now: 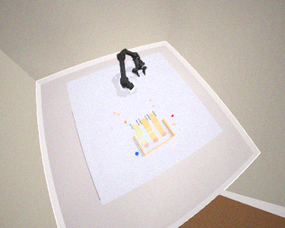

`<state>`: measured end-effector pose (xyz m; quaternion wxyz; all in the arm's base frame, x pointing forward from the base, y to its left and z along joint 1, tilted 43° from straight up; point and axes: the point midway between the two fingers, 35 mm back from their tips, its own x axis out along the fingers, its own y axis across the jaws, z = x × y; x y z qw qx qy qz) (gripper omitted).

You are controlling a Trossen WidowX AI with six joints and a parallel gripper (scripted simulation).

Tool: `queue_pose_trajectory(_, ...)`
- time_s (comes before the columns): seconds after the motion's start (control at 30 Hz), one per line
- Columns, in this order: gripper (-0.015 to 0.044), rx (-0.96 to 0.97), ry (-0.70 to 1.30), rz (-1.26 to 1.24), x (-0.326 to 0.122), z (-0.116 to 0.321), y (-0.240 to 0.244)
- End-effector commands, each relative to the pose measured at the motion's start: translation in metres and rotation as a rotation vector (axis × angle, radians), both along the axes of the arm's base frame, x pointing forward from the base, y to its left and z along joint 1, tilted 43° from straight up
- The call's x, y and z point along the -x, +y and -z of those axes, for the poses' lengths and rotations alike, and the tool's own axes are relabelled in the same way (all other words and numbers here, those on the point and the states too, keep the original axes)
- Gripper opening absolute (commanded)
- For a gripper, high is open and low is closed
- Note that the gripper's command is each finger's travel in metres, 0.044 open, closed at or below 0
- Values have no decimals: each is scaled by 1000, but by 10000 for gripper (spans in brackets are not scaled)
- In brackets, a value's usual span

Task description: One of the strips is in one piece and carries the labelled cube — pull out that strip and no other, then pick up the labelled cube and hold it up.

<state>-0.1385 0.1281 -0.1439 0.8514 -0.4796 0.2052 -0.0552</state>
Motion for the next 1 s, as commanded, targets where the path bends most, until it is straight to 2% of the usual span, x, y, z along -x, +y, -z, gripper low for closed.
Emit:
queue_pose_trajectory(0.0, 400, 0, 0, 0, 0, -2, 2)
queue_pose_trajectory(0.43, 400, -2, 0, 0, 1, -27, 26)
queue_pose_trajectory(0.53, 400, 14, 68, 19, -6, -26, 37)
queue_pose_trajectory(0.77, 400, 30, 351, 25, -52, -43, 103)
queue_pose_trajectory(0.97, 400, -57, 504, 0, -113, -65, 149)
